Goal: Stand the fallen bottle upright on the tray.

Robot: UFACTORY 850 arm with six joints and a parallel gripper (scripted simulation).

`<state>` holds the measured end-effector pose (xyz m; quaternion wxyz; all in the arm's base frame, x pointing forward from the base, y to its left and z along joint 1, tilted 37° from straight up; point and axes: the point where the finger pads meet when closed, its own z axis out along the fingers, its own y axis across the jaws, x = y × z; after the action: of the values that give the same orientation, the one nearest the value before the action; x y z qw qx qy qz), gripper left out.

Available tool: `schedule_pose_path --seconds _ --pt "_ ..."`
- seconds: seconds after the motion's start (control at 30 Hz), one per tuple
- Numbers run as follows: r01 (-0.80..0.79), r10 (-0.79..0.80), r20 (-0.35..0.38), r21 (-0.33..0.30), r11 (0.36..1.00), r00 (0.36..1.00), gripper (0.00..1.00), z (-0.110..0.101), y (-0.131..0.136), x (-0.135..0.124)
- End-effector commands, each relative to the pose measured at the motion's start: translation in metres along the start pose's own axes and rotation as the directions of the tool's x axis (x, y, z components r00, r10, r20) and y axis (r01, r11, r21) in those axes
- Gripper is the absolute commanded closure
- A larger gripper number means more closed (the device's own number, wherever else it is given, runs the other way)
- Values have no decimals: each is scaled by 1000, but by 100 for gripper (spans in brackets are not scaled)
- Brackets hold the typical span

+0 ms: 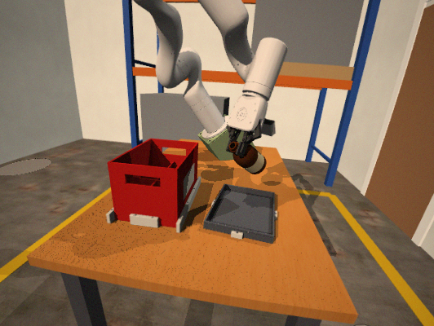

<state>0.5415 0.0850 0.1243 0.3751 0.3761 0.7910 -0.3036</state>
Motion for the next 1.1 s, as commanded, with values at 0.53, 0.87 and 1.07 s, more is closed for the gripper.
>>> schedule_pose_path --seconds 0.53,0.87,1.07 --pt "-1 1 113 0 1000 994 100 -1 0 0" --pt "-1 2 148 -2 1000 989 100 -2 1 0" --pt "-2 2 155 -3 1000 988 100 -2 1 0"
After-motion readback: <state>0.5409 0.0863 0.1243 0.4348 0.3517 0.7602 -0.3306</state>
